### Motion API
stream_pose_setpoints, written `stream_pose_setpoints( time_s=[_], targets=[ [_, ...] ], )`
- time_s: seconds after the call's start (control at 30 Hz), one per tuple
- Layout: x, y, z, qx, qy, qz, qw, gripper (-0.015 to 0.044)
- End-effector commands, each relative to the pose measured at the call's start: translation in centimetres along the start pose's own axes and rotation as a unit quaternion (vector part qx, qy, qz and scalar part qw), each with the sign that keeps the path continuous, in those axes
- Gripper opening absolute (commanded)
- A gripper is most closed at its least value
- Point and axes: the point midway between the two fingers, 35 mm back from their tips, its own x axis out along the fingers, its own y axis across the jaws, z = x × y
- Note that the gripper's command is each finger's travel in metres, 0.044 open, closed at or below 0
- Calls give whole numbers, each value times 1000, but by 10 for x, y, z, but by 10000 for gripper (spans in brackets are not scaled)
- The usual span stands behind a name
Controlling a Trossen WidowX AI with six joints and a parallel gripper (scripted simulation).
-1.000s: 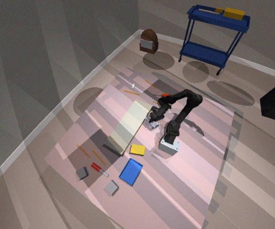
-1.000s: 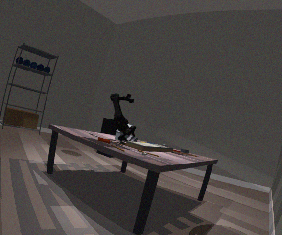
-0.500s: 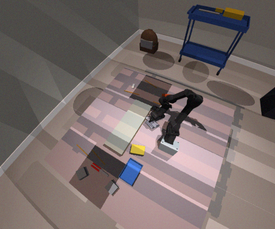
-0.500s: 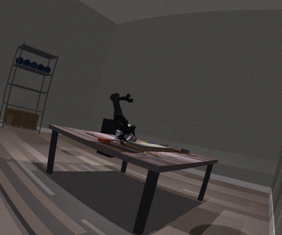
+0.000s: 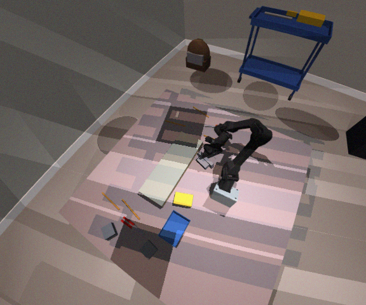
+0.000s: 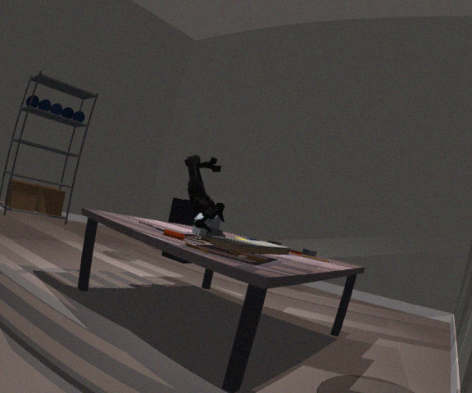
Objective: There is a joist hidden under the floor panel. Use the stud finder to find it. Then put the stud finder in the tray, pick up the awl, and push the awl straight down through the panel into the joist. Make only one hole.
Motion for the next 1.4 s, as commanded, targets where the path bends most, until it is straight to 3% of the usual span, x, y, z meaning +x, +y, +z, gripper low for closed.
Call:
stream_pose_setpoints(
  time_s=[0.0,0.13,0.17,0.2,0.9,1.17,1.37],
  targets=[
    [-43,16,8,0,-7,-5,1000,440],
    [-83,35,4,1,-7,-5,1000,440],
    [-83,35,4,1,-7,-5,1000,440],
    [-58,23,9,-3,-9,-2,1000,440],
    [-57,23,8,3,-7,-3,1000,440],
    [-16,26,-4,228,79,-113,964,440],
    [11,28,-11,385,61,-238,890,440]
  ],
)
